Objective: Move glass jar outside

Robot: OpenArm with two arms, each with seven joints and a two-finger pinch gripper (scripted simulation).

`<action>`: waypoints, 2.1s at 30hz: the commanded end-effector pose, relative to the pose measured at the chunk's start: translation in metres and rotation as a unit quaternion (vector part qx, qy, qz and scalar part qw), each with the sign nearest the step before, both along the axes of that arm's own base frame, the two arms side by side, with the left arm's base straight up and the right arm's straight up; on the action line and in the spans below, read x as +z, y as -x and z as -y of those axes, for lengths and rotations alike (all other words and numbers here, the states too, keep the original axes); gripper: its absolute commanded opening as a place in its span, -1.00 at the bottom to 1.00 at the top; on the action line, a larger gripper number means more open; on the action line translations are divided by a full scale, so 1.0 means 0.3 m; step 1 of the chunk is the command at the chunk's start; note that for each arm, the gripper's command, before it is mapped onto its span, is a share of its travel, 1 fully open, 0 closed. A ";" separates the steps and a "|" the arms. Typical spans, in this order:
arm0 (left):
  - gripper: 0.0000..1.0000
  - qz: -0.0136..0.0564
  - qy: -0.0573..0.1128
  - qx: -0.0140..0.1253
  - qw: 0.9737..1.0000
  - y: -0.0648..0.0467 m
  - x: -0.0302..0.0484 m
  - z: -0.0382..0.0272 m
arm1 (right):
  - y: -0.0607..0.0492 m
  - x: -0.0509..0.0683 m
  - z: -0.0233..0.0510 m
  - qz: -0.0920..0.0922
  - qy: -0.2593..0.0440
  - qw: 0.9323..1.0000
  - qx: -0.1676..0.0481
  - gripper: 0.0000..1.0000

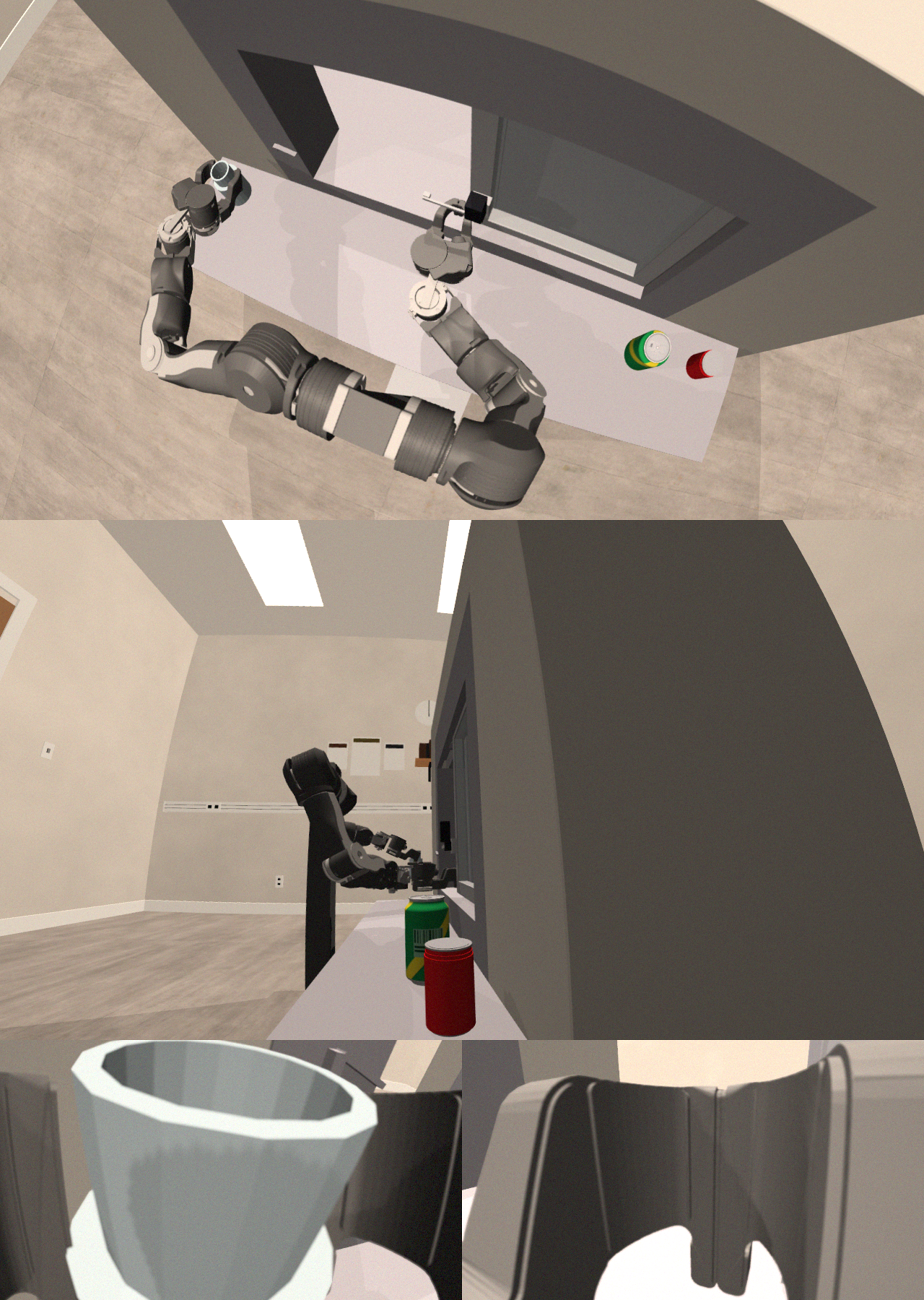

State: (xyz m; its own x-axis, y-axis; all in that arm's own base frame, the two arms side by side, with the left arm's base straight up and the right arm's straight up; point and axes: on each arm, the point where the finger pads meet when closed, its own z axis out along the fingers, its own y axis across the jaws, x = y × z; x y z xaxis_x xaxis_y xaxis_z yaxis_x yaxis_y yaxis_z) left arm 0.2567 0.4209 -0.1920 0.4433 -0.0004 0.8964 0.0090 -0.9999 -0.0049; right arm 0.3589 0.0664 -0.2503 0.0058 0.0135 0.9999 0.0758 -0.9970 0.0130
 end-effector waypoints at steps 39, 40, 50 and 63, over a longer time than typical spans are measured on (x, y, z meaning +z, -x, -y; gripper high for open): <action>-1.00 0.007 -0.002 -0.006 1.000 -0.009 0.015 0.030 | -0.005 0.007 0.004 0.002 0.000 1.000 -0.003 -1.00; -1.00 0.007 -0.002 -0.006 1.000 -0.009 0.014 0.036 | -0.006 0.006 0.006 0.002 0.000 1.000 -0.003 -1.00; -1.00 0.007 -0.002 -0.006 1.000 -0.007 0.003 0.101 | -0.016 0.006 0.018 0.000 0.000 1.000 -0.010 -1.00; -1.00 0.007 -0.002 -0.006 1.000 -0.010 -0.002 0.179 | -0.012 0.006 0.013 0.001 0.000 1.000 -0.007 -1.00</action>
